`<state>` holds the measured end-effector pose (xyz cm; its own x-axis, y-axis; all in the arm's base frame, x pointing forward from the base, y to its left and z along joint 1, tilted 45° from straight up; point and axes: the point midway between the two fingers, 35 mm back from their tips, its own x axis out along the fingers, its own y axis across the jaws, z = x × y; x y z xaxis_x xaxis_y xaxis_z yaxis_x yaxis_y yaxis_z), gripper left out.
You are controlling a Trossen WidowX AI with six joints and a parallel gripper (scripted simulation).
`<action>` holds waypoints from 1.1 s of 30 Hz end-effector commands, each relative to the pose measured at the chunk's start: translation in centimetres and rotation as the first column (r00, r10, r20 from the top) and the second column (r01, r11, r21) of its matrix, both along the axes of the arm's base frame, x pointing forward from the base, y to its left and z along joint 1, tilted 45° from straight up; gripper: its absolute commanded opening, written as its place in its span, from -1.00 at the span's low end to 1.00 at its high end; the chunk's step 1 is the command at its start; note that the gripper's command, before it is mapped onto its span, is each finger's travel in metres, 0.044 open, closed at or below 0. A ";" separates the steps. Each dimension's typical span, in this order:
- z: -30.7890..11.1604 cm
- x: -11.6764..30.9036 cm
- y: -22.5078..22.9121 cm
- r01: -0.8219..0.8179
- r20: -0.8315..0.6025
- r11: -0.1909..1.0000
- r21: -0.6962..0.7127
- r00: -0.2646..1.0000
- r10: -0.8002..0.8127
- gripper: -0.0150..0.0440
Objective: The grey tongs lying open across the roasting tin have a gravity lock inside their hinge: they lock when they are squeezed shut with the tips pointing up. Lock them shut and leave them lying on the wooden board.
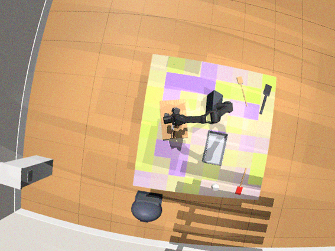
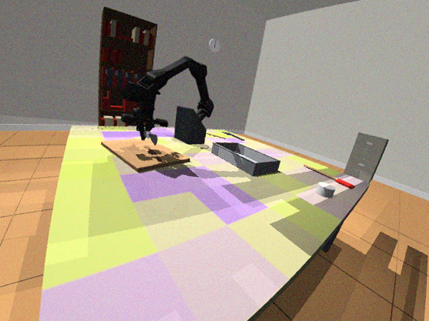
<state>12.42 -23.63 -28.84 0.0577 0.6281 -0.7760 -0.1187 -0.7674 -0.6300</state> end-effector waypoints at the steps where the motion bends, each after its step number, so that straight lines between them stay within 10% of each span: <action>1: -0.5 0.0 0.7 0.005 0.001 1.000 -0.002 1.000 -0.005 -1.00; 9: -0.6 0.0 0.9 0.005 0.001 1.000 -0.003 1.000 -0.005 -1.00; 33: -0.5 0.0 0.8 0.000 0.000 1.000 -0.003 1.000 0.000 1.00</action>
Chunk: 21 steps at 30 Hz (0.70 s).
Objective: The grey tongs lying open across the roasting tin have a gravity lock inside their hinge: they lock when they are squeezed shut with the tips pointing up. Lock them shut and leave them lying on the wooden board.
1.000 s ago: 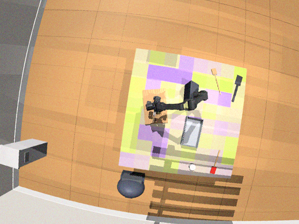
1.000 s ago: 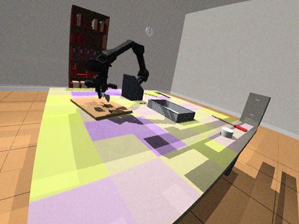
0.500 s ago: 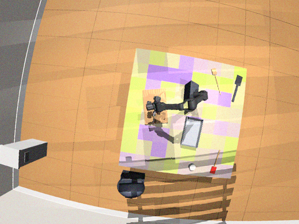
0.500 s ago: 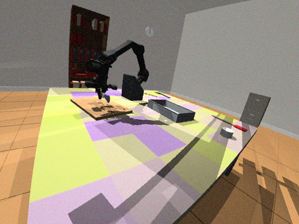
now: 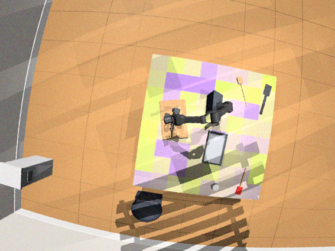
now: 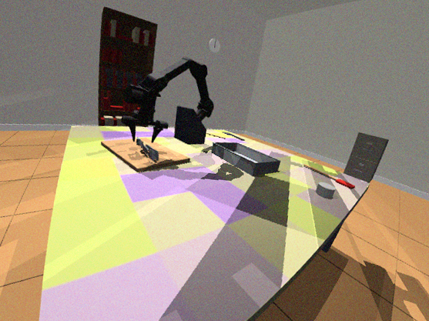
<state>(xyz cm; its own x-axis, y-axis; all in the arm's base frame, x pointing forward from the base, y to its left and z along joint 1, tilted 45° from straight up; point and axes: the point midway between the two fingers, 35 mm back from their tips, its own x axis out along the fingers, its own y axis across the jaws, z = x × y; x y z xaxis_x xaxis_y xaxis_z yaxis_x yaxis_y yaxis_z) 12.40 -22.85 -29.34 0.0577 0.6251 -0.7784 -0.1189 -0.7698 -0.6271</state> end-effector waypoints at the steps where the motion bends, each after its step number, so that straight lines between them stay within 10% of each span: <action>1: 0.0 0.0 0.0 0.000 0.000 1.000 0.001 1.000 0.000 1.00; 21: 6.4 -15.9 -8.8 -0.006 -0.004 0.999 0.050 1.000 0.007 1.00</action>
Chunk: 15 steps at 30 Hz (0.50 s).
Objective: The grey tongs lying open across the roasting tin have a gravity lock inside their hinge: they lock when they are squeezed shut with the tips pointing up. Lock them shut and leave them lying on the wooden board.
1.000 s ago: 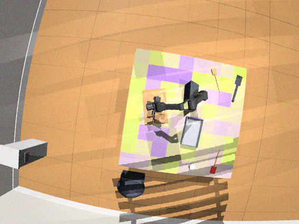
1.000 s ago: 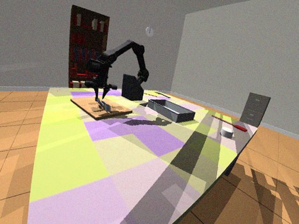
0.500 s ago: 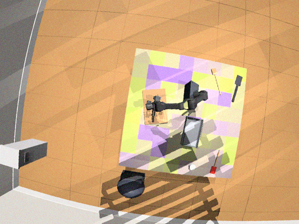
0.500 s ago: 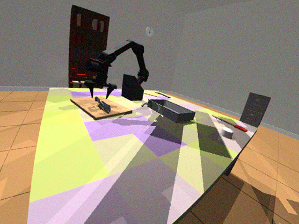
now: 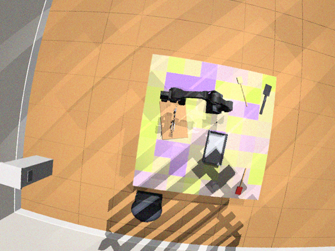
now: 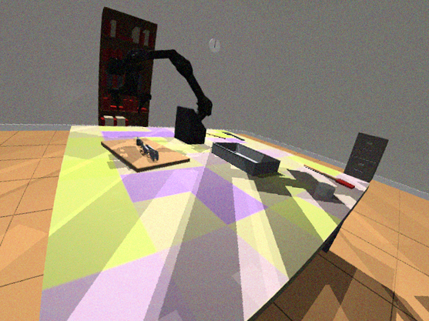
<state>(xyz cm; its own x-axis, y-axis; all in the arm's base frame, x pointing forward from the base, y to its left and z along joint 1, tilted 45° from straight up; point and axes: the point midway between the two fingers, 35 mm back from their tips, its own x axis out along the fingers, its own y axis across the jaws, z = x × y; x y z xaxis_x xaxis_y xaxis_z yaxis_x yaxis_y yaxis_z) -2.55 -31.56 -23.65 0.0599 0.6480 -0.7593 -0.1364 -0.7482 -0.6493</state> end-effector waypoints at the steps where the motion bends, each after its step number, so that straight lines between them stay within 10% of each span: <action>1: 0.7 -0.9 -0.1 -0.021 0.006 1.000 0.019 1.000 0.021 1.00; 15: 4.3 -0.8 -3.0 -0.002 0.002 1.000 0.007 1.000 0.002 1.00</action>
